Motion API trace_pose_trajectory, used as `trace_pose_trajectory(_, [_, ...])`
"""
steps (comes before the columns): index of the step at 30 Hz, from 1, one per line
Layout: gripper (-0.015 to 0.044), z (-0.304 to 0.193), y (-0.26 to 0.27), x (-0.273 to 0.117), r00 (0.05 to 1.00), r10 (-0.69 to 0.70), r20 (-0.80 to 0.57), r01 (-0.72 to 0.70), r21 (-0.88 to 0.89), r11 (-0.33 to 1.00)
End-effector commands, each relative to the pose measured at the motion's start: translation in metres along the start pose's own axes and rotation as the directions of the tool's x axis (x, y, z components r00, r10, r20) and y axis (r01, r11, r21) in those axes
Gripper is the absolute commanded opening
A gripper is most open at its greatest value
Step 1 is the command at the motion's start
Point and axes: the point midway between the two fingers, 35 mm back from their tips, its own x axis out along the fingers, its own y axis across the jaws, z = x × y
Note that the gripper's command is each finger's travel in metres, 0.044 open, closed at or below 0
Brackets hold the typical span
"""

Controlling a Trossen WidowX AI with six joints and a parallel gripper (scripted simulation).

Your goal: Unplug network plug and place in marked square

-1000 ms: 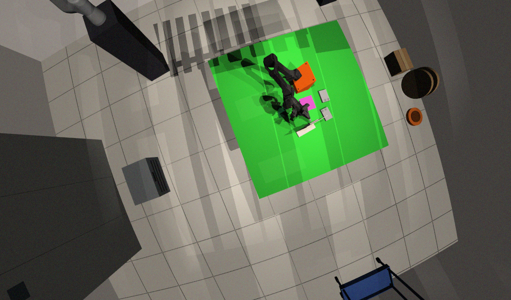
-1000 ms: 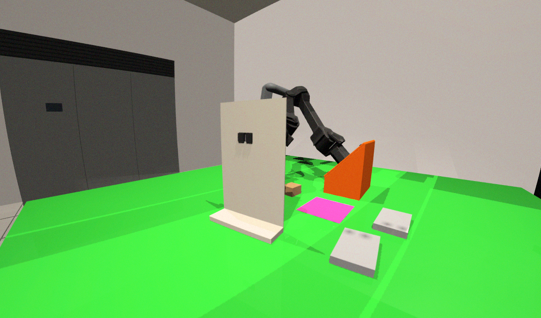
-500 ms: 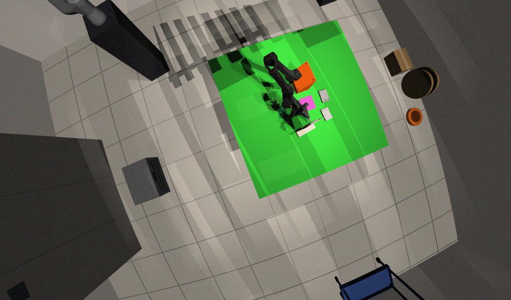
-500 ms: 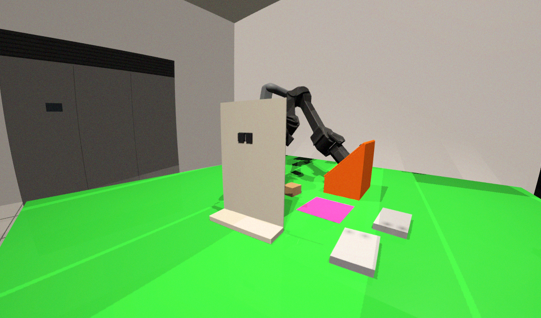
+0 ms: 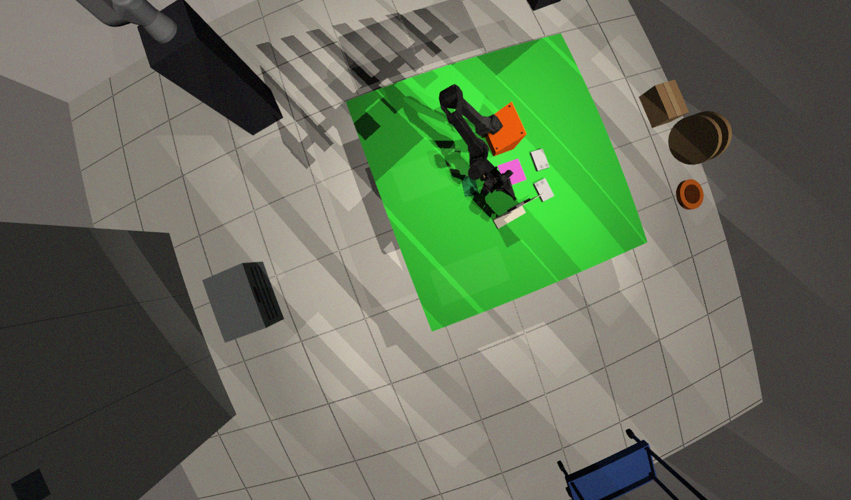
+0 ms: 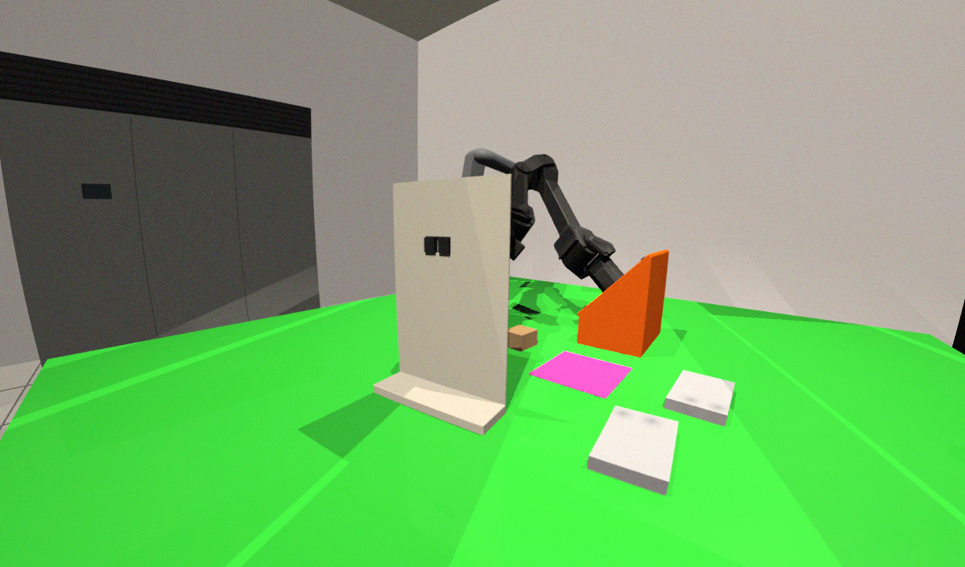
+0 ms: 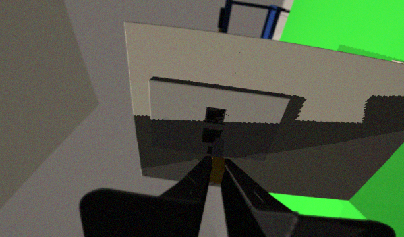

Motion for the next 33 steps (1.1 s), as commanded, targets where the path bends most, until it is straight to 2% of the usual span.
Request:
trace_pose_trajectory(1, [0.0000,-0.002,-0.001,-0.002,1.000,0.000,-0.006,0.000,-0.001,1.000])
trace_pose_trajectory(33, [0.0000,-0.002,-0.001,-0.016,1.000,0.000,-0.006,0.000,-0.002,1.000])
